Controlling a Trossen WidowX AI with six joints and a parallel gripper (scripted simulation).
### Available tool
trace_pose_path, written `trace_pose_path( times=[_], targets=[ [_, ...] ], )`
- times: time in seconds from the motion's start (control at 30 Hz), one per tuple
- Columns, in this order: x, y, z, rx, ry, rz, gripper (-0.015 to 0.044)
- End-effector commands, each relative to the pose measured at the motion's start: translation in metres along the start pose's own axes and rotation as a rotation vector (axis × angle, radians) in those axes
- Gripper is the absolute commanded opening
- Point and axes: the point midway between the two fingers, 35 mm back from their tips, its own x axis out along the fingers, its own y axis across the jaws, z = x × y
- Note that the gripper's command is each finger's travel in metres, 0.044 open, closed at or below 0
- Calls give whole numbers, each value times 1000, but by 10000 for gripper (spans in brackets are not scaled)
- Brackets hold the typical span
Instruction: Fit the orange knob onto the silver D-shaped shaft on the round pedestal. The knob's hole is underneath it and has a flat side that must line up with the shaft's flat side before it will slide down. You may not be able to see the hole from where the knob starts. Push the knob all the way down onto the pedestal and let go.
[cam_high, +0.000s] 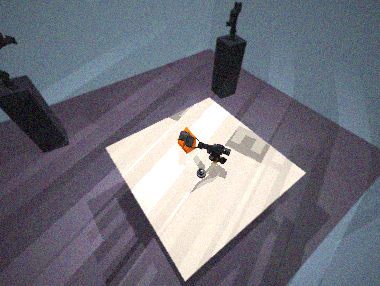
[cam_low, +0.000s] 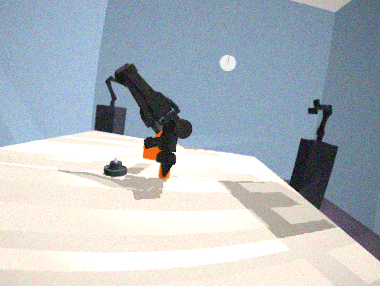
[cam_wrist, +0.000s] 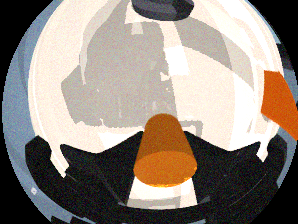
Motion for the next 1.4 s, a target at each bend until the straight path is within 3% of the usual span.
trace_pose_path(
  times=[0.0, 0.4, 0.8, 1.37],
  targets=[
    [-36, 8, -4, 11, 16, 29, 0],
    [-127, -5, -7, 13, 11, 25, 0],
    [-129, -8, -8, 6, 6, 65, 0],
    [-158, -26, -13, -3, 3, 387, 0]
  ],
)
